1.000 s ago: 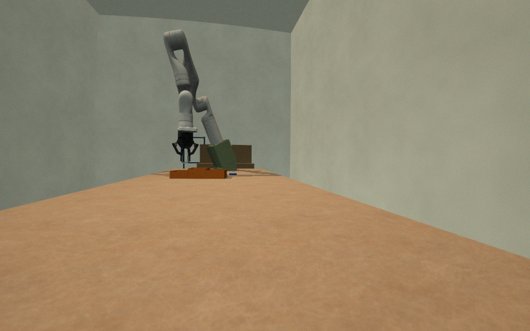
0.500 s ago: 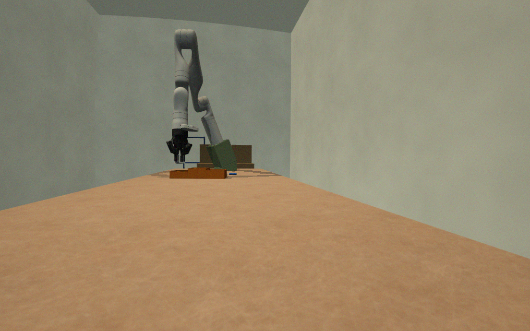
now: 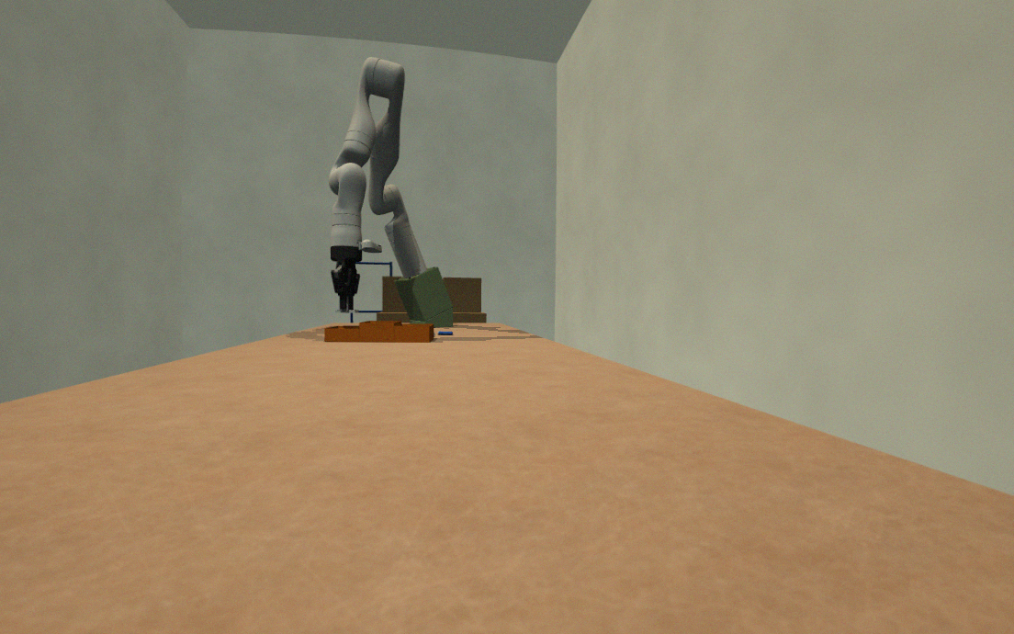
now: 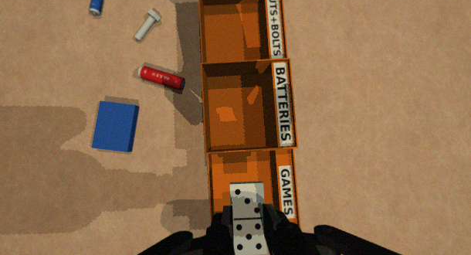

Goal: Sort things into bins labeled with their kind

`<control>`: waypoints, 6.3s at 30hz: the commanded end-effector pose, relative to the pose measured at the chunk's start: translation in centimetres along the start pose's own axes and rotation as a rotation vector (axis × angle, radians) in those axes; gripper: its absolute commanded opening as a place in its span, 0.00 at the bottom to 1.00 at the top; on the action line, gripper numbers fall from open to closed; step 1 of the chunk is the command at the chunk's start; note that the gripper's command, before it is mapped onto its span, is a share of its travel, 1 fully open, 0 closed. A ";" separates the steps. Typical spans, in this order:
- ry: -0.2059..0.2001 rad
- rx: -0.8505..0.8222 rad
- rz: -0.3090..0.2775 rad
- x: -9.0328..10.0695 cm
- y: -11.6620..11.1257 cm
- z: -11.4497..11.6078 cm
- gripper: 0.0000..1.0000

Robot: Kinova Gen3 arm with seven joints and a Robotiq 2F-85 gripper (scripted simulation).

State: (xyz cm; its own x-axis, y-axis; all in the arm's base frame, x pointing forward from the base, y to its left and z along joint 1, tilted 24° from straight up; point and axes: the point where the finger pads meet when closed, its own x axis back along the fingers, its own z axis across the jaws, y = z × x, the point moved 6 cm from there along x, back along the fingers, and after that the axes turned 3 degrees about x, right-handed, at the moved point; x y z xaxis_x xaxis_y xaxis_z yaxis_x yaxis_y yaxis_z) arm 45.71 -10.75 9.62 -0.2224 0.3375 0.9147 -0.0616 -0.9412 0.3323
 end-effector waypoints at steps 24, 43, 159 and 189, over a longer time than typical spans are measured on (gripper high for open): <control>-0.003 0.024 -0.004 -1.5 -0.7 0.2 0.21; -0.003 0.024 -0.004 -4.7 -0.6 0.2 0.21; -0.003 -0.165 -0.004 0.1 -18.9 -11.4 0.24; -0.003 -0.165 -0.004 0.2 -24.1 -14.7 0.24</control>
State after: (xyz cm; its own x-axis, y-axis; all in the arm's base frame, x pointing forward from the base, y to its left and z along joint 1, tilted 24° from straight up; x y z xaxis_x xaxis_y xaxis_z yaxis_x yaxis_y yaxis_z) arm 32.84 11.71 -1.62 -0.2182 0.3416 0.9142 -0.2211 -0.9297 0.2946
